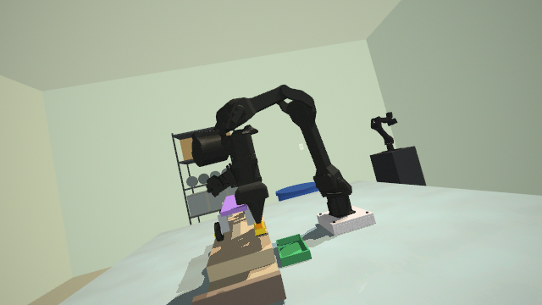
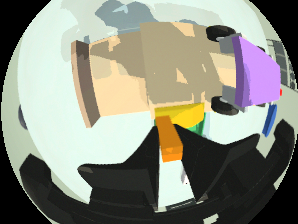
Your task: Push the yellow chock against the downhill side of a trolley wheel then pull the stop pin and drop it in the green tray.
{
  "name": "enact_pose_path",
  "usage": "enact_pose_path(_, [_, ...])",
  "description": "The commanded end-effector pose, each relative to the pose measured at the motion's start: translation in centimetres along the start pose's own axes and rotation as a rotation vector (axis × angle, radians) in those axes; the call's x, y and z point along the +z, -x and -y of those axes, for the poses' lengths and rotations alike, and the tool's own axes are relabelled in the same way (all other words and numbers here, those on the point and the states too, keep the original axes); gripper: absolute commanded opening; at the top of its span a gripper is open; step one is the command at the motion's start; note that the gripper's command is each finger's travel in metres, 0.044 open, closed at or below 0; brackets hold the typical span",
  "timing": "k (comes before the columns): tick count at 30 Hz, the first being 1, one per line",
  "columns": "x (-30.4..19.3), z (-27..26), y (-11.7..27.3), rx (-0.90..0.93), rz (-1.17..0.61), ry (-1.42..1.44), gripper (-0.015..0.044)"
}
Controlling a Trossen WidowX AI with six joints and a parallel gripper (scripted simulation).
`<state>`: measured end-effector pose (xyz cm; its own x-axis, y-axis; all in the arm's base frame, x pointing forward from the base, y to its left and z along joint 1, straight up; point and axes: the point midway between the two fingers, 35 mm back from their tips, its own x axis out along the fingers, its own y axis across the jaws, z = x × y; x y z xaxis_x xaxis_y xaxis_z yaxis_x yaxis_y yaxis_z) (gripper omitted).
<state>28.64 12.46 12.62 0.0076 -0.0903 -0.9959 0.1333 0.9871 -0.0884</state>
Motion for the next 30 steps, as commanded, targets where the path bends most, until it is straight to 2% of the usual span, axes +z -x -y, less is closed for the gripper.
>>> enact_pose_path(1, [0.1,0.1,-1.1,-0.005,0.001,0.003,0.0000])
enact_pose_path(11, [0.2,0.2,-3.2,-0.005,0.002,0.003,0.0000])
enact_pose_path(30, [0.1,1.6,-2.9,-0.006,0.001,0.003,0.0000])
